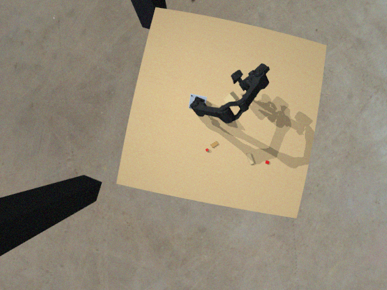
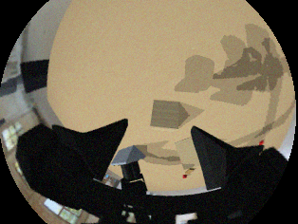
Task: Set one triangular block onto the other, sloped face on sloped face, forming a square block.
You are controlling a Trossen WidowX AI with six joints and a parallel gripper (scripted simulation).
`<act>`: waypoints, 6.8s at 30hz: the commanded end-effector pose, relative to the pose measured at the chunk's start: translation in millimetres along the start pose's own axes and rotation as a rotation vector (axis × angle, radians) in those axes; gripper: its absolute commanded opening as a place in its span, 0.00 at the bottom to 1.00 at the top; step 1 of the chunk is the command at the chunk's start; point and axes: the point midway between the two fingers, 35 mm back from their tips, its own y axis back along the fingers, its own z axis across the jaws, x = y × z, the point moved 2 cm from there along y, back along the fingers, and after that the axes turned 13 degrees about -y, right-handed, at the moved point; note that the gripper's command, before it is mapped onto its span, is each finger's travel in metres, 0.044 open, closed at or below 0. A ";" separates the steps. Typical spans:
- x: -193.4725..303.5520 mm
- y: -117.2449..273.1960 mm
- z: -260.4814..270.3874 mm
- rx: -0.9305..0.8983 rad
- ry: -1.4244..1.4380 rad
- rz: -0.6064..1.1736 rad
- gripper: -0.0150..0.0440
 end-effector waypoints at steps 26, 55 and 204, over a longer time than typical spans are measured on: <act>18.5 -93.1 -16.4 0.187 0.046 0.273 1.00; 17.1 -91.9 -17.0 0.183 0.042 0.274 0.51; 85.9 -35.8 -97.0 0.326 -2.390 -0.443 0.25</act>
